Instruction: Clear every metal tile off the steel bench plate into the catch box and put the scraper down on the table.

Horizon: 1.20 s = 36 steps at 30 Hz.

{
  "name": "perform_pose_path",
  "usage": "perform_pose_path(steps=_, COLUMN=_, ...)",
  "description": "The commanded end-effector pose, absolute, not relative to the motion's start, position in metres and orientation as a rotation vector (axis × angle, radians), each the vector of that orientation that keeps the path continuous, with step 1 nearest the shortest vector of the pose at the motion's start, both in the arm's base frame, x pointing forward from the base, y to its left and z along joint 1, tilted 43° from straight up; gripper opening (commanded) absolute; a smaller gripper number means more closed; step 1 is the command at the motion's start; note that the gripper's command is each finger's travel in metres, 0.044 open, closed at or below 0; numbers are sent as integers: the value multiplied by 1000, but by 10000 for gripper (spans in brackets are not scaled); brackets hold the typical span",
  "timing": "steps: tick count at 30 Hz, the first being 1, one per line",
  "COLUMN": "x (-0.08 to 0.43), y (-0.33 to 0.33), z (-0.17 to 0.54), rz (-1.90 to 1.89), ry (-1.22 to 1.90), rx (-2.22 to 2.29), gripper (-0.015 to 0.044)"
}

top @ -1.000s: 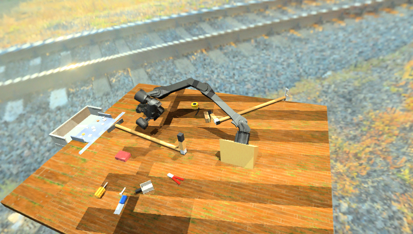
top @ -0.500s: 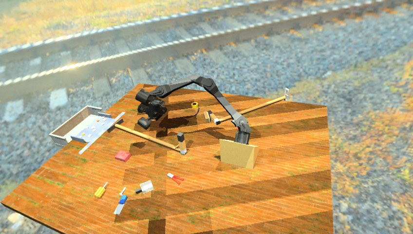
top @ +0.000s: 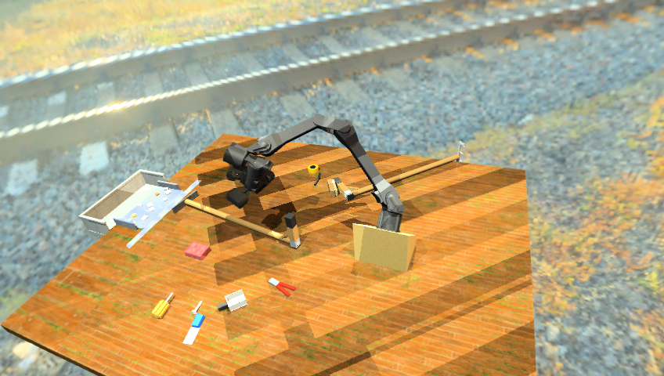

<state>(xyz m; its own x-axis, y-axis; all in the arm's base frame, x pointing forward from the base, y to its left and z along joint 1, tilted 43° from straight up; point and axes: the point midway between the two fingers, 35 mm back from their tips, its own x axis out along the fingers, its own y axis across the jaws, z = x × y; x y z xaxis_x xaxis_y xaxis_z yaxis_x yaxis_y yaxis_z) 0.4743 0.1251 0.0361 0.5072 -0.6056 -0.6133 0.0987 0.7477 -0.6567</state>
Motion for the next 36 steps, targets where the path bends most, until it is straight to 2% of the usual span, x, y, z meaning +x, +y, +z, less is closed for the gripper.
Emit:
perform_pose_path(steps=1, x=464, y=129, z=37, rz=-459, ry=942, rx=-603, gripper=440)
perform_pose_path(steps=36, x=358, y=151, z=37, rz=-426, ry=864, rx=-622, gripper=440)
